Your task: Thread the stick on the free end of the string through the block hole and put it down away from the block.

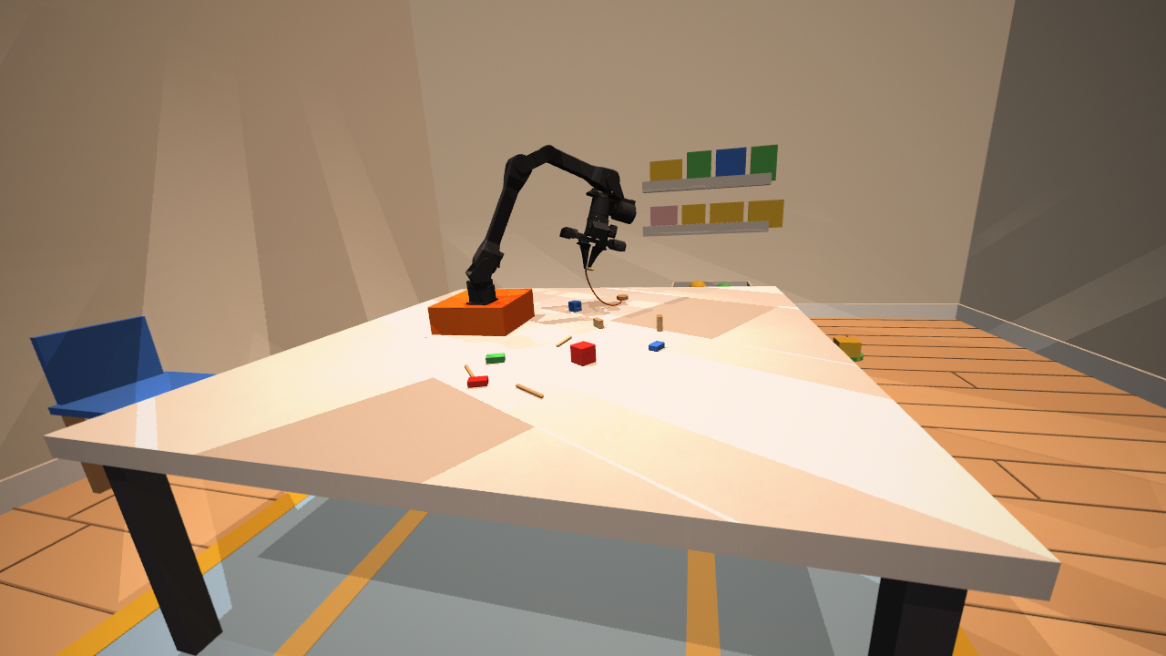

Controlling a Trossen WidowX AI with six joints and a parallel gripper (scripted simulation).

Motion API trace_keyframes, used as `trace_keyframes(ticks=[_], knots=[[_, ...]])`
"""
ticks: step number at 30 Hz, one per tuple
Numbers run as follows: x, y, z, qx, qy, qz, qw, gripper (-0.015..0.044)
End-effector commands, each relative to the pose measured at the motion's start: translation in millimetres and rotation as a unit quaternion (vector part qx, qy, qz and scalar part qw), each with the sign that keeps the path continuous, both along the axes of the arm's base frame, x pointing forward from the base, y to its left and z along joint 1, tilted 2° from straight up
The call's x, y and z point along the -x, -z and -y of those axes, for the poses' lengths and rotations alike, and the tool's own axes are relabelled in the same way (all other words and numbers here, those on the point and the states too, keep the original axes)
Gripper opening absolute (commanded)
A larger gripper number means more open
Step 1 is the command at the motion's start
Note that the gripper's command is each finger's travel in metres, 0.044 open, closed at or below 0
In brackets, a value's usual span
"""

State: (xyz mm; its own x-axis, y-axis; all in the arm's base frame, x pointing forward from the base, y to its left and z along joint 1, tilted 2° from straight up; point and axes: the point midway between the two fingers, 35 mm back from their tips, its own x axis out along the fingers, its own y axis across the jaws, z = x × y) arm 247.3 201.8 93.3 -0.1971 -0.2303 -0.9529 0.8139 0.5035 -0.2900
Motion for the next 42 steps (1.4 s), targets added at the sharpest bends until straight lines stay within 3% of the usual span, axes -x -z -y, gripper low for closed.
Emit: trace_keyframes(ticks=[1,21,42], knots=[[-0.1,1.3,0.0,-0.012,-0.056,-0.018,0.998,0.0],[-2.7,1.2,0.4,-0.085,-0.372,-0.096,0.92,0.0],[-5.4,1.1,0.9,-0.151,-0.657,-0.161,0.721,0.0]])
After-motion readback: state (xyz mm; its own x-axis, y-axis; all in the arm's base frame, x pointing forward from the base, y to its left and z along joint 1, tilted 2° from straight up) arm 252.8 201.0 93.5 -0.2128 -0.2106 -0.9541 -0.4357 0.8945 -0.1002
